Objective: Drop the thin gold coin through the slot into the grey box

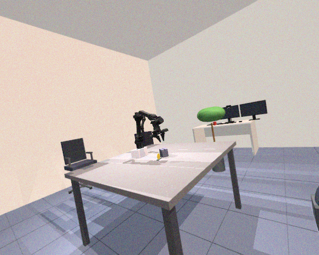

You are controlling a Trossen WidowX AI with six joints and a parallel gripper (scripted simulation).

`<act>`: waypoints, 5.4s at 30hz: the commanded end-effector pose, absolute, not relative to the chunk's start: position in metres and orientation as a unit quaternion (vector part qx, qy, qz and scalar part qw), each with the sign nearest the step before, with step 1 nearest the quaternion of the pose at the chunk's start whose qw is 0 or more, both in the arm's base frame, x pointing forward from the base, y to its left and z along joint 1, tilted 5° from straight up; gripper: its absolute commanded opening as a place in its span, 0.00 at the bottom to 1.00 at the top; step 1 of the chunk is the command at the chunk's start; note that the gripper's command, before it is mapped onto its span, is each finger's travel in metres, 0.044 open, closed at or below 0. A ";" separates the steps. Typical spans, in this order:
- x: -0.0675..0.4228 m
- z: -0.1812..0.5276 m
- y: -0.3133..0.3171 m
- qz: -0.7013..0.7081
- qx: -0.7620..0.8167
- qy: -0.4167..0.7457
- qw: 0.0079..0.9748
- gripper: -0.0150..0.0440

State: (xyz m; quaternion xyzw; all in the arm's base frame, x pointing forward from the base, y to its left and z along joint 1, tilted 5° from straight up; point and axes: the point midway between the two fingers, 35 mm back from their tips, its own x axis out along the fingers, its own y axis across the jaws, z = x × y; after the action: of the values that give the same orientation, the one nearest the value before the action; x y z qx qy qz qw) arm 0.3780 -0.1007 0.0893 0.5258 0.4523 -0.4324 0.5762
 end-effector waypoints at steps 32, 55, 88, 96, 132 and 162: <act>0.327 -0.020 -0.124 -0.479 0.452 0.543 0.521 0.53; 0.324 -0.058 -0.124 -0.479 0.452 0.543 0.521 0.53; 0.328 -0.033 -0.124 -0.479 0.452 0.543 0.521 0.25; 0.329 -0.013 -0.124 -0.479 0.452 0.543 0.521 0.25; 0.333 0.032 -0.128 -0.324 0.303 0.647 0.620 0.25; 0.335 0.033 -0.087 -0.239 0.225 0.683 0.653 0.25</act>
State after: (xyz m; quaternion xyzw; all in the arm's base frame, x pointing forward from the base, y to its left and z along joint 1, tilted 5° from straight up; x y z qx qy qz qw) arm 0.3354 -0.0943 0.0323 0.2218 0.6842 -0.2385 0.6525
